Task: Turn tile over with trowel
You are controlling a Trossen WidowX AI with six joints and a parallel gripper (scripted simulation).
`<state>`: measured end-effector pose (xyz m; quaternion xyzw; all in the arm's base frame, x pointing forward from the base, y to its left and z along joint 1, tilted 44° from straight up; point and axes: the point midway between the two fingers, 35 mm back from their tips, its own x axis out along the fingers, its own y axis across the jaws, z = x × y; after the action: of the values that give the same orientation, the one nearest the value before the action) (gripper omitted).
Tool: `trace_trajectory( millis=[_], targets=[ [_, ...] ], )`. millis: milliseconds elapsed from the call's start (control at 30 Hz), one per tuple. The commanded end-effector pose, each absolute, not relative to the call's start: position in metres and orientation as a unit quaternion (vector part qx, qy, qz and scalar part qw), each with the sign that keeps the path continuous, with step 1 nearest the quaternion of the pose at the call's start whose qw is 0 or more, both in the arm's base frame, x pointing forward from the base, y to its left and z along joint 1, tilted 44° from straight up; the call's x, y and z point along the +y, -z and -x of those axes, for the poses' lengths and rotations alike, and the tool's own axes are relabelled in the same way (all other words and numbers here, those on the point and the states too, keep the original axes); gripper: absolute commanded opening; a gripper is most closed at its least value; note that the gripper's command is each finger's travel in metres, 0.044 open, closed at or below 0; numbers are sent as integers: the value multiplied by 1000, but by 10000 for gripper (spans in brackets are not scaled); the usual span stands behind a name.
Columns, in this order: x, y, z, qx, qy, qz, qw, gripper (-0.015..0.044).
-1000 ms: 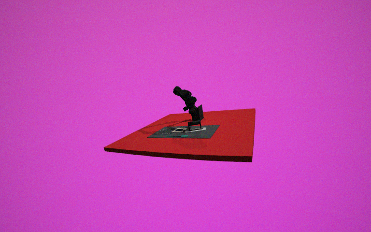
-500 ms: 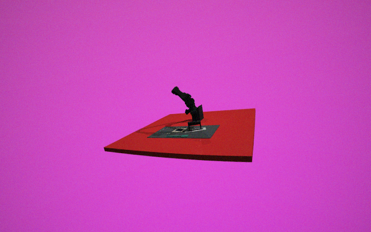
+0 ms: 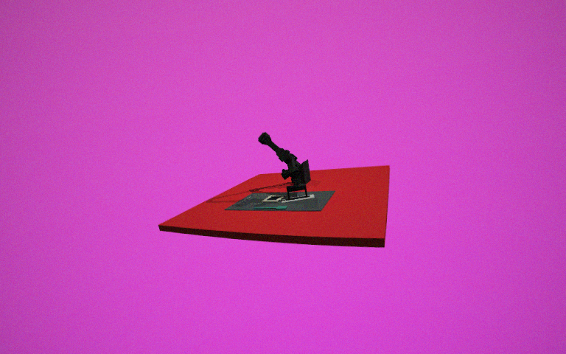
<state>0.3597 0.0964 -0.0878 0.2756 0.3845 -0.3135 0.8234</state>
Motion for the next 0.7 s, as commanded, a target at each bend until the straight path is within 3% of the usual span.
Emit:
trace_trajectory(
  millis=[0, 667],
  targets=[
    [79, 70, -346, 342, 237, -284, 864, 300],
    [69, 60, -343, 309, 197, -285, 886, 300]
  ],
)
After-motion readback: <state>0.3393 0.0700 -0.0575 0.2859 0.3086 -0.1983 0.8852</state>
